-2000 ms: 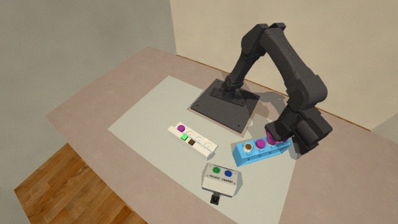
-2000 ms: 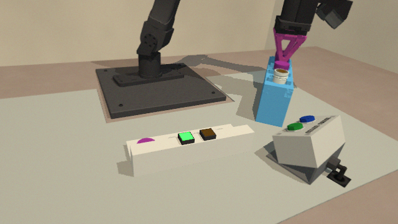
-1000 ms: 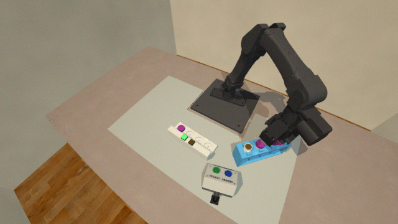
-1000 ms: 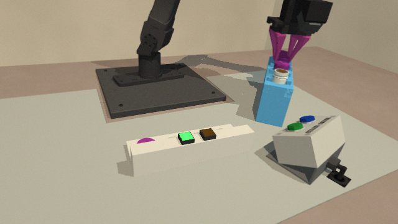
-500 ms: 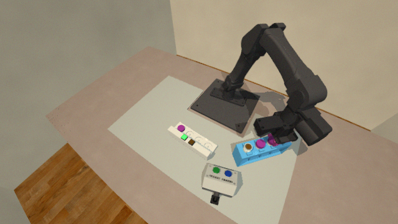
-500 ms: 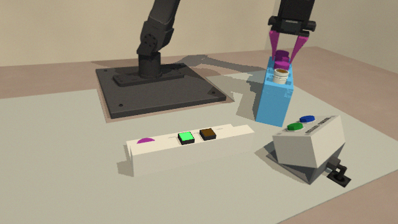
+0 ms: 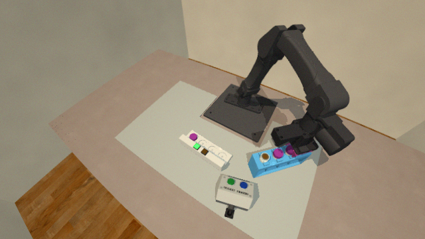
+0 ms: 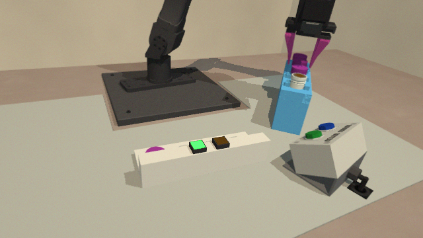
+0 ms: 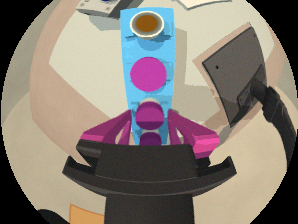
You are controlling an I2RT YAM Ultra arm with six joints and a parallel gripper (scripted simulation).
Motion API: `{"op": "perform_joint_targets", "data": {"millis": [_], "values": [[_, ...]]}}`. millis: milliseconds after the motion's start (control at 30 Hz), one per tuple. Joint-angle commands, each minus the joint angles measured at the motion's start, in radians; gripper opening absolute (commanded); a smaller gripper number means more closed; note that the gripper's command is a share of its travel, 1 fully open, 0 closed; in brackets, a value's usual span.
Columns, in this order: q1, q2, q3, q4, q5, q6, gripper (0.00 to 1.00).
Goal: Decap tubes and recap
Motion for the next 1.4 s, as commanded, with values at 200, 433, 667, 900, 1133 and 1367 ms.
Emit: {"op": "perform_joint_targets", "data": {"millis": [200,433,667,900,1133,1367], "values": [[0.000,-0.007,0.004,-0.001,0.001,-0.422,0.49],[0.000,-0.007,0.004,-0.001,0.001,-0.839,0.49],[-0.001,-0.007,0.005,-0.001,0.001,-1.172,0.49],[-0.001,-0.007,0.005,-0.001,0.001,-1.506,0.49],[-0.001,-0.006,0.006,-0.002,0.001,-1.839,0.49],[-0.001,-0.006,0.007,-0.002,0.001,-2.089,0.49]]}}
